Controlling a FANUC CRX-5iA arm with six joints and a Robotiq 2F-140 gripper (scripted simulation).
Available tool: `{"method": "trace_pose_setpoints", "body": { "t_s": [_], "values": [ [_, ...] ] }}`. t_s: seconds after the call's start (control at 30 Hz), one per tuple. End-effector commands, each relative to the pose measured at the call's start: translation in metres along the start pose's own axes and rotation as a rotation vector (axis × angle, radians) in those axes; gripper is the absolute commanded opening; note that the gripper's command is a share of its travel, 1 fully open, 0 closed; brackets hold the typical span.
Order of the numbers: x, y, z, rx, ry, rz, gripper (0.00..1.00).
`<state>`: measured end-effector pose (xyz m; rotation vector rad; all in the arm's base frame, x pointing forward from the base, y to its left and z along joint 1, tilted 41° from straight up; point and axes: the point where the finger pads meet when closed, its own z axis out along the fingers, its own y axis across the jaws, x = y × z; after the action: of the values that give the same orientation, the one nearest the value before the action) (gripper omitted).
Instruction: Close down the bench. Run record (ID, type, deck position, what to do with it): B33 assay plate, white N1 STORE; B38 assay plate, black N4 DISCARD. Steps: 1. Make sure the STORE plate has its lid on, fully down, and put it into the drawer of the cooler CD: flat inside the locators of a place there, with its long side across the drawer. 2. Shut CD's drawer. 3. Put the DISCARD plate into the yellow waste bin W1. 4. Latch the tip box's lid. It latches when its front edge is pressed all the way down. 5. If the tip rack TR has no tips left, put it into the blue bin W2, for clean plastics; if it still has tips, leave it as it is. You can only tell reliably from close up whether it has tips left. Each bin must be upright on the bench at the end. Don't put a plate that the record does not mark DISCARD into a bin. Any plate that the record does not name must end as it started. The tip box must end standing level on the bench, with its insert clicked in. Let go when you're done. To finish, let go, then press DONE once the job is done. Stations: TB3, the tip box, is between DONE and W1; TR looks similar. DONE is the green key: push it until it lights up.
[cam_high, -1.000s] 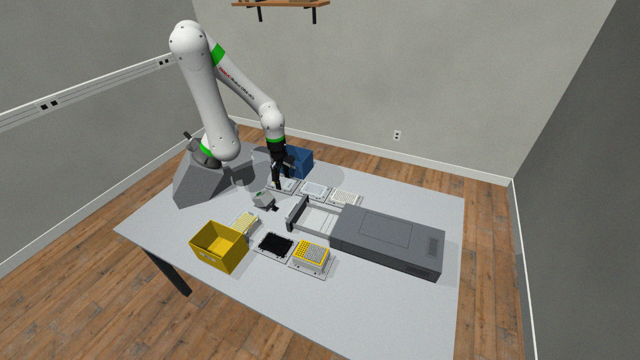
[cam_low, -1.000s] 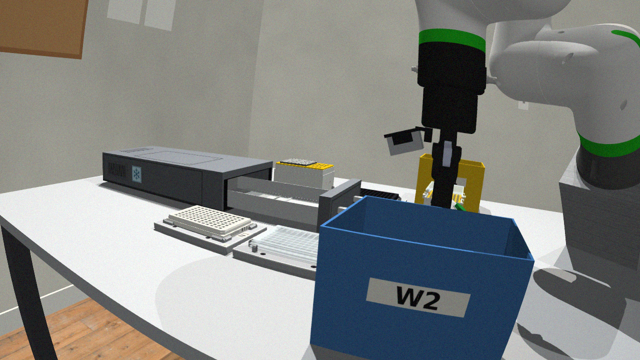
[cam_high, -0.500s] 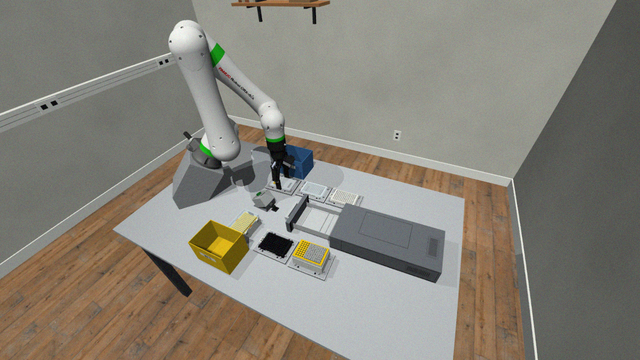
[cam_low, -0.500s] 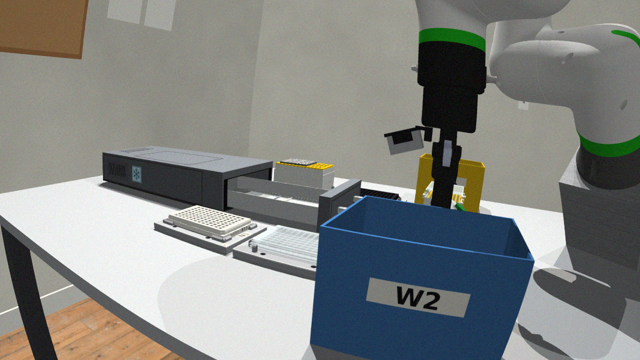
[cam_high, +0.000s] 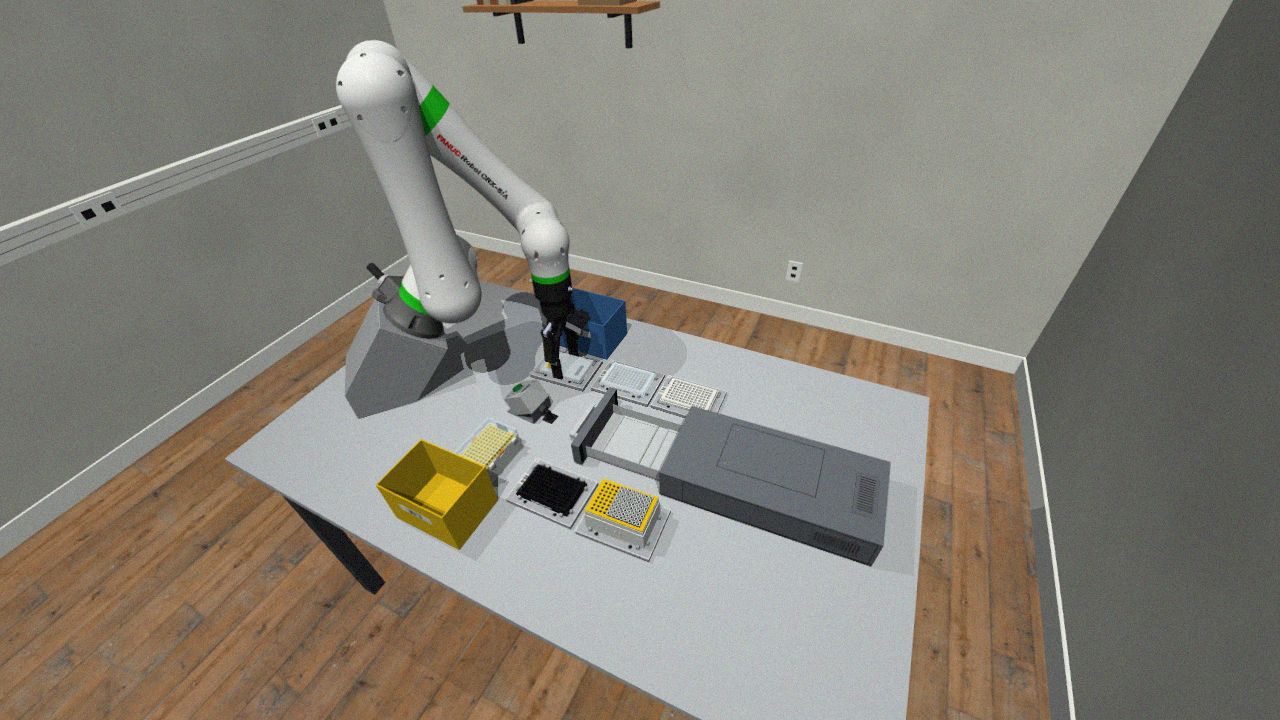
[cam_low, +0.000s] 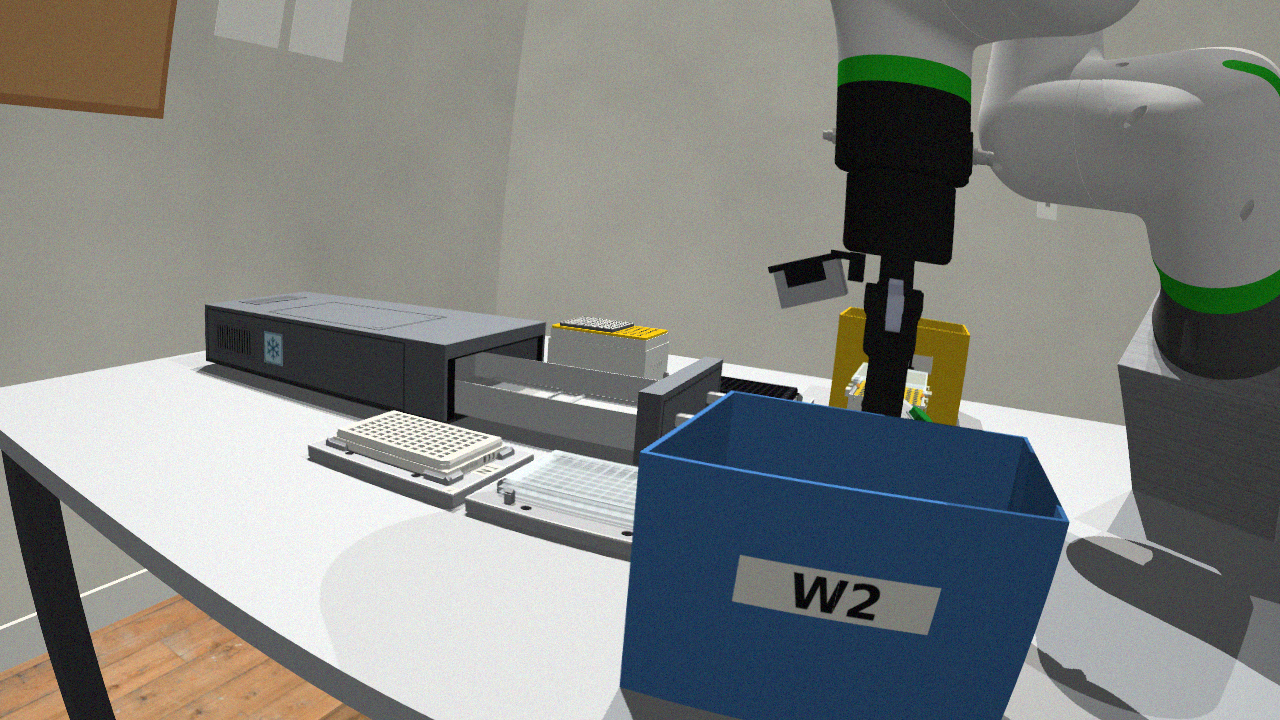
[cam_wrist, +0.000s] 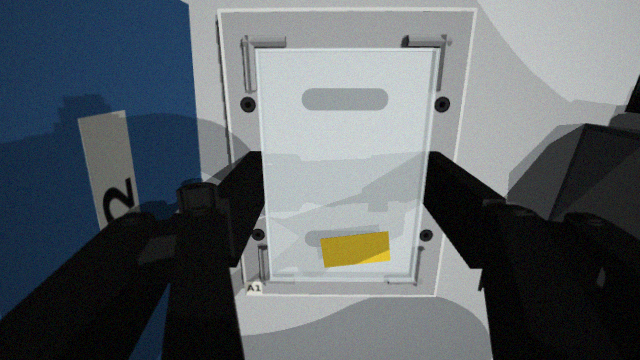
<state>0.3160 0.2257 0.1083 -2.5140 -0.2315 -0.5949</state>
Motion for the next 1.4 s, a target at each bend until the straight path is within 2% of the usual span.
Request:
{"method": "trace_pose_setpoints", "body": {
  "t_s": [0.0, 0.93, 1.37],
  "values": [
    [0.001, 0.000, 0.000, 0.000, 0.001, 0.000, 0.10],
    [0.001, 0.000, -0.005, 0.000, 0.001, 0.000, 0.10],
    [0.001, 0.000, -0.014, 0.000, 0.001, 0.000, 0.10]
  ]
}}
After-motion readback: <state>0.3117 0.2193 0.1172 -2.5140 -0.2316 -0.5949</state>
